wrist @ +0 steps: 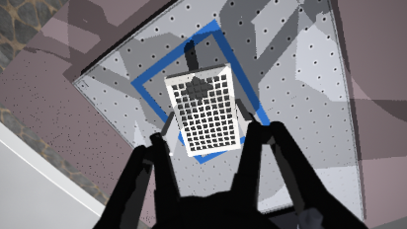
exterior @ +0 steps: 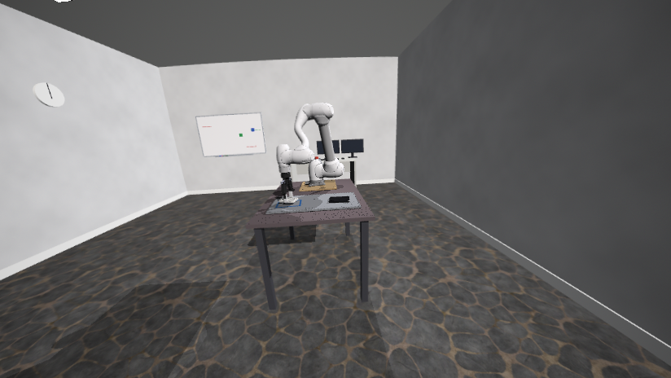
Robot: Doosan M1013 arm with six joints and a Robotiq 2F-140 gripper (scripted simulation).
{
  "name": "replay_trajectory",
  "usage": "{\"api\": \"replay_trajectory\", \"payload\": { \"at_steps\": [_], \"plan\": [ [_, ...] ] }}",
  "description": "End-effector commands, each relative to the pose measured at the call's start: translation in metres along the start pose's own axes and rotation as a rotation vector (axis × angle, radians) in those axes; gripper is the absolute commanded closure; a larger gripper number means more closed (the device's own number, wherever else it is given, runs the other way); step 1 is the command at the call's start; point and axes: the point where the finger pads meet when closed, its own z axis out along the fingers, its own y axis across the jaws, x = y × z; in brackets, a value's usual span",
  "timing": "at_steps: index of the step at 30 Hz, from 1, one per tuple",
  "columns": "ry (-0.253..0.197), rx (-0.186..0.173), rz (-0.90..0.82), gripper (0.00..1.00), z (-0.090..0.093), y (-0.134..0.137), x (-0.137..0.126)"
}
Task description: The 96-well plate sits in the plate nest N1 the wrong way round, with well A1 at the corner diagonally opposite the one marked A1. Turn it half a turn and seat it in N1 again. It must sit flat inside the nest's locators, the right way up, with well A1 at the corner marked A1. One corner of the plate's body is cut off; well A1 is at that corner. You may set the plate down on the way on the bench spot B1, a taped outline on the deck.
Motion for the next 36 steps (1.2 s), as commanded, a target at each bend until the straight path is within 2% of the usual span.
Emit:
{"api": "replay_trajectory", "payload": {
  "at_steps": [1,22,36],
  "plan": [
    [0.0,0.0,0.0,1.0,-0.004,0.0,0.0],
    [0.0,0.0,0.0,1.0,-0.035,0.0,0.0],
    [0.0,0.0,0.0,1.0,-0.036,0.0,0.0]
  ]
}}
